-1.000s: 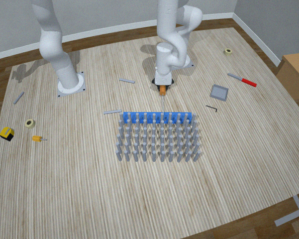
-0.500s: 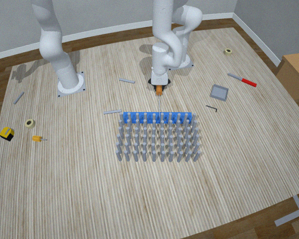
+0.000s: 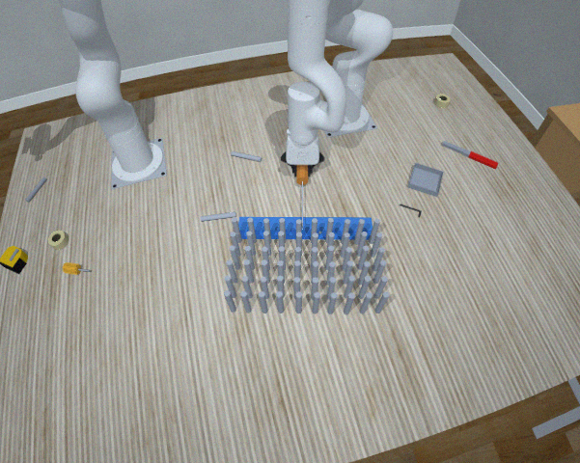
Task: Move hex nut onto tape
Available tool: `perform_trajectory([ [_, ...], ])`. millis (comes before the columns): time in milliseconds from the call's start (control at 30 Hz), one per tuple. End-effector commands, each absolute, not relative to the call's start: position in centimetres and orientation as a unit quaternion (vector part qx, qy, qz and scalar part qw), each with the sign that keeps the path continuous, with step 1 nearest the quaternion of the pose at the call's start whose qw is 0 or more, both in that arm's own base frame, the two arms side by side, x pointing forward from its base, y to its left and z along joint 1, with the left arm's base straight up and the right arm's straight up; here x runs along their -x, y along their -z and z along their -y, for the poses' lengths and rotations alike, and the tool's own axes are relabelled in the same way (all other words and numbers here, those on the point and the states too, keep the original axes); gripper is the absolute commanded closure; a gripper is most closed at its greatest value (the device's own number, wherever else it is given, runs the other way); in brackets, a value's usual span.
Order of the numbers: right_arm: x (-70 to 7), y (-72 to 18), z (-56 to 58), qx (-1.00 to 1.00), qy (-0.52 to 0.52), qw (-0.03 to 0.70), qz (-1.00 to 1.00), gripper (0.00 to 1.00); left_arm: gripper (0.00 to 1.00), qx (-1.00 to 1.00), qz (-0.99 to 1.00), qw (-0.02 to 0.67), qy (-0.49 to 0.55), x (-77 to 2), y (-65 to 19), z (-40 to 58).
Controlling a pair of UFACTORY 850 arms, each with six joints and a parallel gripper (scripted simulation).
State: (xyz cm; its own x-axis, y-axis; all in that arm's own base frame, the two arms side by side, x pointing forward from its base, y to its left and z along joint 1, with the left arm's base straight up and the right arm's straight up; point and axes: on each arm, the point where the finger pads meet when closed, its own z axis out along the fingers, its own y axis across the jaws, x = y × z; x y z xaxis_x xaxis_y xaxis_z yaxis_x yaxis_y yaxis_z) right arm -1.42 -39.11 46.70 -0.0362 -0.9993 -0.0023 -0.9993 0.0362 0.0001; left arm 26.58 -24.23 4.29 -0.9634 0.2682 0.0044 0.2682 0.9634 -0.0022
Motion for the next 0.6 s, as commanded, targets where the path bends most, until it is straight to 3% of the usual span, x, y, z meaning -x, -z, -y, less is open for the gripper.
perform_trajectory([
  [0, 1.42, -46.80, 39.16, 0.694, 0.000, 0.000, -0.720, 0.00, 1.00, 0.135, 0.991, 0.001, 0.000, -26.52, -4.32, 24.66],
  [567, 1.42, -46.80, 39.16, 0.694, 0.000, 0.000, -0.720, 0.00, 1.00, 0.135, 0.991, 0.001, 0.000, -26.46, -4.32, 24.88],
])
